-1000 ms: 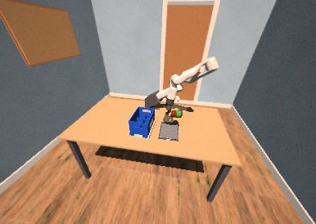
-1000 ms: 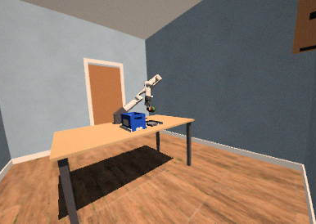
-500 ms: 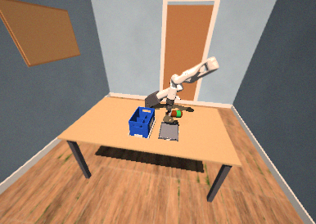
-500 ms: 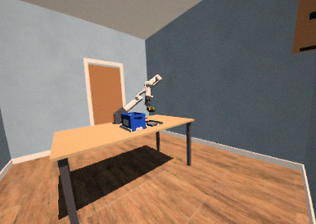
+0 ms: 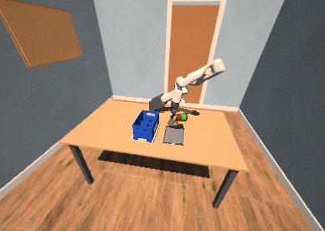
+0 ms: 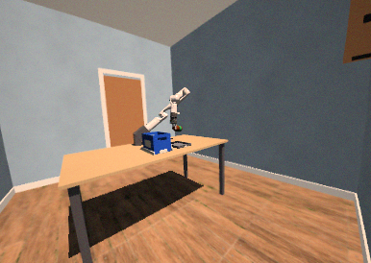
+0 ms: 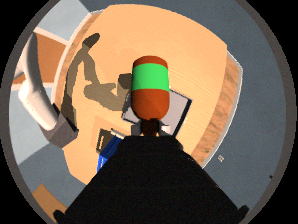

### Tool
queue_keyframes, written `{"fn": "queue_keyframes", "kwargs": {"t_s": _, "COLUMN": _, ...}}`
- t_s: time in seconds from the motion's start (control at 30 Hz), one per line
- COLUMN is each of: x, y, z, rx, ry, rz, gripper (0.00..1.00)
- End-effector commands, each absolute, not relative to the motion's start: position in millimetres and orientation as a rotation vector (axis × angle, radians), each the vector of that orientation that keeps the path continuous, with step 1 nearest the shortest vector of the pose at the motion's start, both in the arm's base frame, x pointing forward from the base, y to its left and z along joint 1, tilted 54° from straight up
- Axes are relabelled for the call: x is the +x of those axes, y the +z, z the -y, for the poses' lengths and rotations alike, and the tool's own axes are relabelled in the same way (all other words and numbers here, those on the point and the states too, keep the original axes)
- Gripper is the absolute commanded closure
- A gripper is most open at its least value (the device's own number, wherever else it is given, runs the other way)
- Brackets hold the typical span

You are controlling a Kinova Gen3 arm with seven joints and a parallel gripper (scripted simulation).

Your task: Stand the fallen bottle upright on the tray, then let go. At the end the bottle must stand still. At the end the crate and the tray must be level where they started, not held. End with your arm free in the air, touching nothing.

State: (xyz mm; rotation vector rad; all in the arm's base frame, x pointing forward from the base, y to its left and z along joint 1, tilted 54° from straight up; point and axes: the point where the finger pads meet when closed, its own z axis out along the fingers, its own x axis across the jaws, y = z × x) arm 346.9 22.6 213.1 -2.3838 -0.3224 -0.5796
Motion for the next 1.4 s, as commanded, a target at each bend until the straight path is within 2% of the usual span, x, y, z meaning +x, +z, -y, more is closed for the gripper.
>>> {"fn": "queue_keyframes", "kwargs": {"t_s": 0.0, "x": 347.1, "y": 213.2, "z": -21.9, "rx": -2.385, "ry": -0.581, "rz": 0.321, "gripper": 1.0}}
{"fn": "queue_keyframes", "kwargs": {"t_s": 1.37, "x": 346.7, "y": 213.5, "z": -22.8, "rx": -2.523, "ry": -0.619, "rz": 0.289, "gripper": 1.0}}
